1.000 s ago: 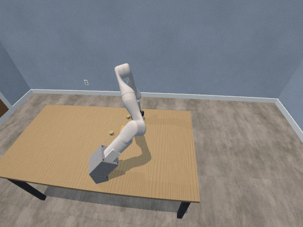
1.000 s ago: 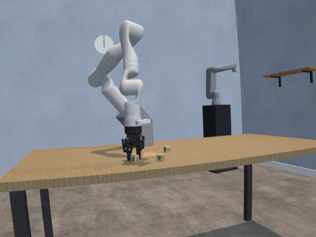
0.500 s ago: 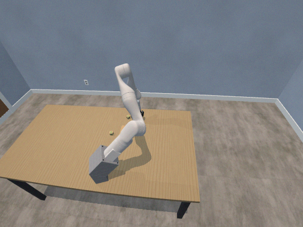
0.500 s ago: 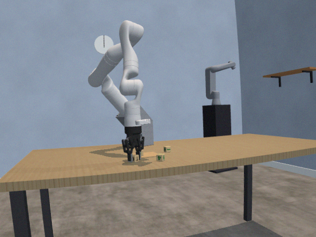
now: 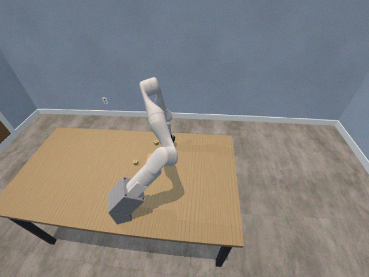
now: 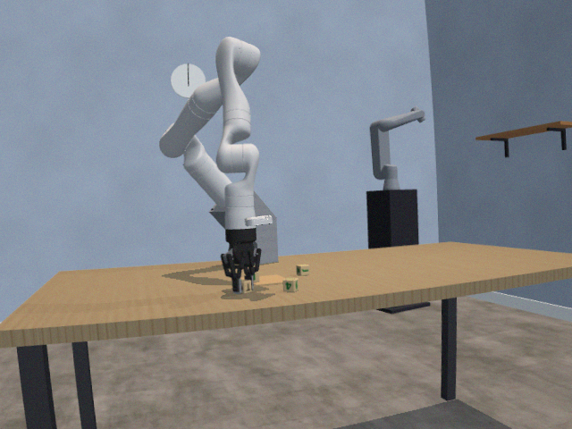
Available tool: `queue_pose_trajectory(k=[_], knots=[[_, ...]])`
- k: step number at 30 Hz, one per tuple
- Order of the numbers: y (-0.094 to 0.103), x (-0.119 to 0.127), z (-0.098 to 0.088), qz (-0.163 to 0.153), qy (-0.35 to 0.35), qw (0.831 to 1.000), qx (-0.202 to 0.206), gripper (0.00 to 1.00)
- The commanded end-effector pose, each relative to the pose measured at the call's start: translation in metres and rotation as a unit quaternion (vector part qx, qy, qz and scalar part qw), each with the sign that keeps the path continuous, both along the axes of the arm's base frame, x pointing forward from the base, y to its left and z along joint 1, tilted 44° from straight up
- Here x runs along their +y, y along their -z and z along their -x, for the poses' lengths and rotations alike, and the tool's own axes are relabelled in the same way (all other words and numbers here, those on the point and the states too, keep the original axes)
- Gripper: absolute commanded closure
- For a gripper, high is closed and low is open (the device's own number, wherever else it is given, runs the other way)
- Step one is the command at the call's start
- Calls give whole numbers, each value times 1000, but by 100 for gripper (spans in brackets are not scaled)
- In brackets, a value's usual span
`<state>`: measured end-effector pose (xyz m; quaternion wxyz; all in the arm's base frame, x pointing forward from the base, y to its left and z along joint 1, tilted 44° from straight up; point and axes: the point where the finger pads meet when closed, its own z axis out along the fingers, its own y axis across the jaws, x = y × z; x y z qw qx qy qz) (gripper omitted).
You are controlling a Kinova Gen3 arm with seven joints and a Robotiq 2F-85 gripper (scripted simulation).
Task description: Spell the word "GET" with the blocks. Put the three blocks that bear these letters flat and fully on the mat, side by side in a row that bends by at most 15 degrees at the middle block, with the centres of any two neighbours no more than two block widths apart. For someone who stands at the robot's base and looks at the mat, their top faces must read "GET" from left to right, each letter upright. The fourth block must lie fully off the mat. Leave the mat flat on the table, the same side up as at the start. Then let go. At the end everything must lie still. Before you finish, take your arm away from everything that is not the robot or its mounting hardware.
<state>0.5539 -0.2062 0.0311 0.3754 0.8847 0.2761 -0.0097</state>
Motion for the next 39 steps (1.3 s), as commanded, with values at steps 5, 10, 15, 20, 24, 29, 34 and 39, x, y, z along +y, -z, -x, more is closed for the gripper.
queue_pose_trajectory(k=[5,10,15,20,24,29,34,39], knots=[[-1,1,-1,0,-1,1000,-1,74],[-1,1,-1,0,-1,1000,-1,74],[-1,1,-1,0,-1,1000,-1,74],[-1,1,-1,0,-1,1000,-1,74],[-1,1,-1,0,-1,1000,-1,74],[-1,1,-1,0,-1,1000,-1,74],[-1,1,-1,0,-1,1000,-1,74],[-8,8,1,0,-1,1000,-1,74]])
